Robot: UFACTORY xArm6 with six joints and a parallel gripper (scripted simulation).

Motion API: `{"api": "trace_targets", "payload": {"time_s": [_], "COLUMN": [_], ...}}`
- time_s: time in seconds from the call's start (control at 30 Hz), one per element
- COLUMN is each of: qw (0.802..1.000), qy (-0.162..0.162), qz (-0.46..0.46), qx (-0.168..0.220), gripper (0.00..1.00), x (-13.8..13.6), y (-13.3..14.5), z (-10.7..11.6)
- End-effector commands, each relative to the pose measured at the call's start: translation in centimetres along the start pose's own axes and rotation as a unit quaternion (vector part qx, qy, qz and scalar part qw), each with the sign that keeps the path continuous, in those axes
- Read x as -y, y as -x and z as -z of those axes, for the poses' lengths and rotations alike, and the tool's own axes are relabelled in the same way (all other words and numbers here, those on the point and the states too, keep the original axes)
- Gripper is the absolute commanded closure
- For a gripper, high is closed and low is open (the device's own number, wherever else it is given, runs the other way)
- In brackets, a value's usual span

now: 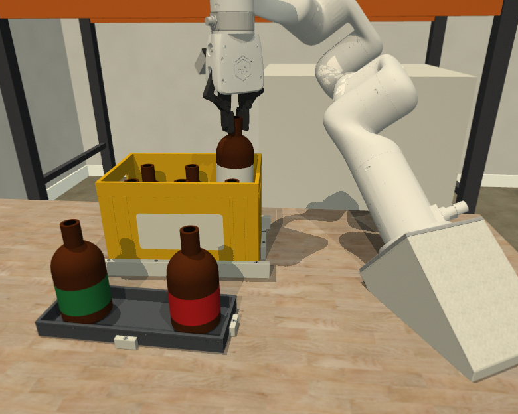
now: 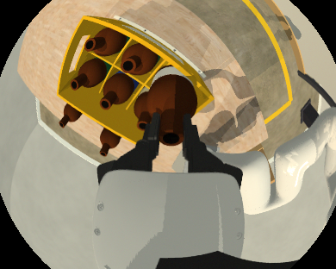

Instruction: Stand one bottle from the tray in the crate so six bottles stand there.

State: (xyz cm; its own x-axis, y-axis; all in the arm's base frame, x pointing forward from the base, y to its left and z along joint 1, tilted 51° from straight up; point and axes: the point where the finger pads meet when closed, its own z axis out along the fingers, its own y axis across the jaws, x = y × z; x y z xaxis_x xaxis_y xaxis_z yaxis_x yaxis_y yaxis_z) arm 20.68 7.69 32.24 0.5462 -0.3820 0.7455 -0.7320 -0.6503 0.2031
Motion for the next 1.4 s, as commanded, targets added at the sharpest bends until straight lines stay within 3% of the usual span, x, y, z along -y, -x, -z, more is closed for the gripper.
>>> {"api": "trace_targets", "payload": {"time_s": [0.0, 1.37], "qw": [1.000, 1.000], "qy": [-0.001, -0.001], "qz": [0.000, 0.000], "qx": [0.000, 0.000], "gripper": [1.00, 1.00], "x": [0.0, 0.0], "y": [0.0, 0.0], "z": [-0.3, -3.5]}}
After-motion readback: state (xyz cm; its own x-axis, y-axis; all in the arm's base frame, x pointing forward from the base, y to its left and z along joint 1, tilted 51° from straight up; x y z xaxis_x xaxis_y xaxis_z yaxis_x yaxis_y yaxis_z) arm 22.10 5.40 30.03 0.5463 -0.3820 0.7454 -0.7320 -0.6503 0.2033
